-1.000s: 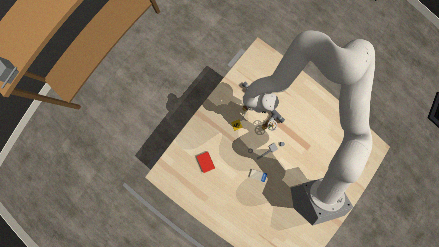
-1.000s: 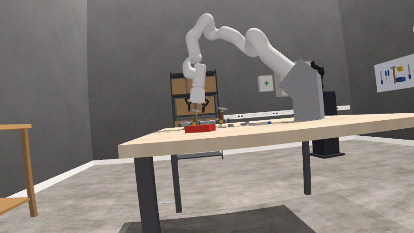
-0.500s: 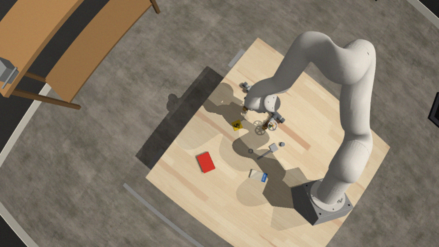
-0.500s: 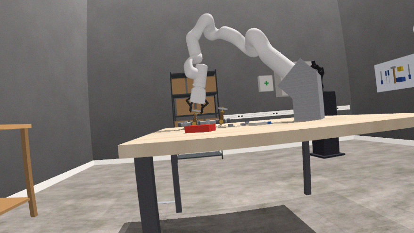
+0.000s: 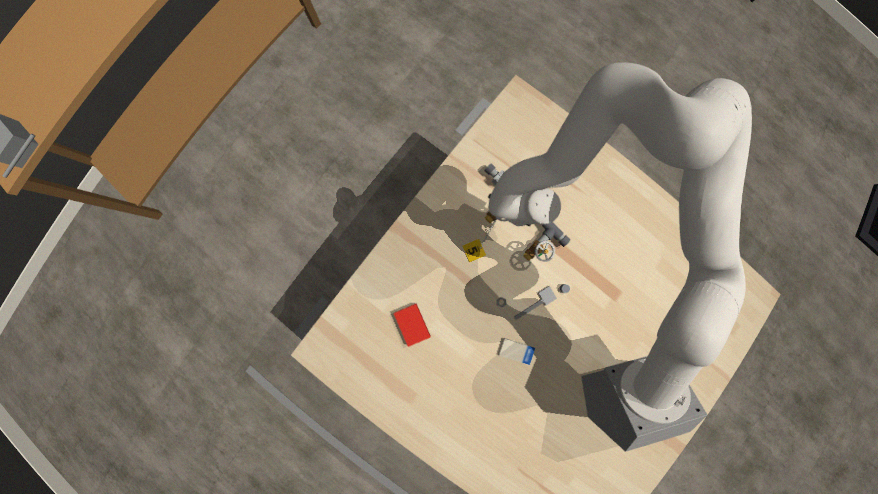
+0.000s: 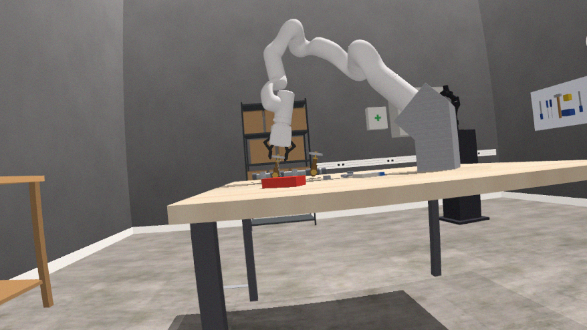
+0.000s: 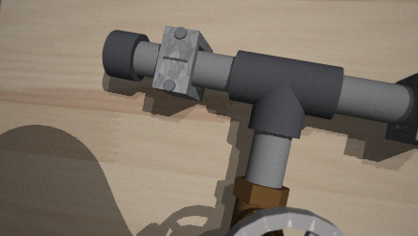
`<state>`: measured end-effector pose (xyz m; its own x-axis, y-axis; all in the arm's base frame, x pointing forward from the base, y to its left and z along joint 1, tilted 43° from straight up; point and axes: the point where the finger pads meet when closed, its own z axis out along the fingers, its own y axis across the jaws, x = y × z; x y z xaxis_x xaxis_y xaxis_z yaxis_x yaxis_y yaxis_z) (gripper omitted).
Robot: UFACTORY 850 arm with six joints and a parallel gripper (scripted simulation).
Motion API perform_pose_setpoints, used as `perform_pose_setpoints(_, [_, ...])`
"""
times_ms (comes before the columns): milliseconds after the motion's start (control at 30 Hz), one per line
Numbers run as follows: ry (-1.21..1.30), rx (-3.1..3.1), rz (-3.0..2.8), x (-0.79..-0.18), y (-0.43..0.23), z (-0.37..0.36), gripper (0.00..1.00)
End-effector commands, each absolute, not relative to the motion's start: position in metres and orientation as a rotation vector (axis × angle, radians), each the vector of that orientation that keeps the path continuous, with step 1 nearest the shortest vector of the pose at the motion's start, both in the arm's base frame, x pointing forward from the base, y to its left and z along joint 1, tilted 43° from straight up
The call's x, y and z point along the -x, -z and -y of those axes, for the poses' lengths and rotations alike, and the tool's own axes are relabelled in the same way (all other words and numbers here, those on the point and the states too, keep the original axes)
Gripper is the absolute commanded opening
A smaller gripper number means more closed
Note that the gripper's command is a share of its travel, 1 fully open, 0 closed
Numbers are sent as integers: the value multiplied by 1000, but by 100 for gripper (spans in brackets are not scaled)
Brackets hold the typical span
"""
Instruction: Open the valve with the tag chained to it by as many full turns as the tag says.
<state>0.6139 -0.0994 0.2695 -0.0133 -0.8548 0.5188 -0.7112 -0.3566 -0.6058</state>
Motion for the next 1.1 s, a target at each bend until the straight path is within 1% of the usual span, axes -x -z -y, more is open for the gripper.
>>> perform_pose_setpoints(0, [1309, 2085, -1675, -614, -270, 99, 0])
perform_pose_setpoints(400, [1336, 2188, -1595, -614, -270, 99, 0])
perform_pose_setpoints(800, [1410, 2531, -1273, -614, -270, 99, 0])
perform_pose_setpoints(1067, [1461, 2926, -749, -614, -270, 99, 0])
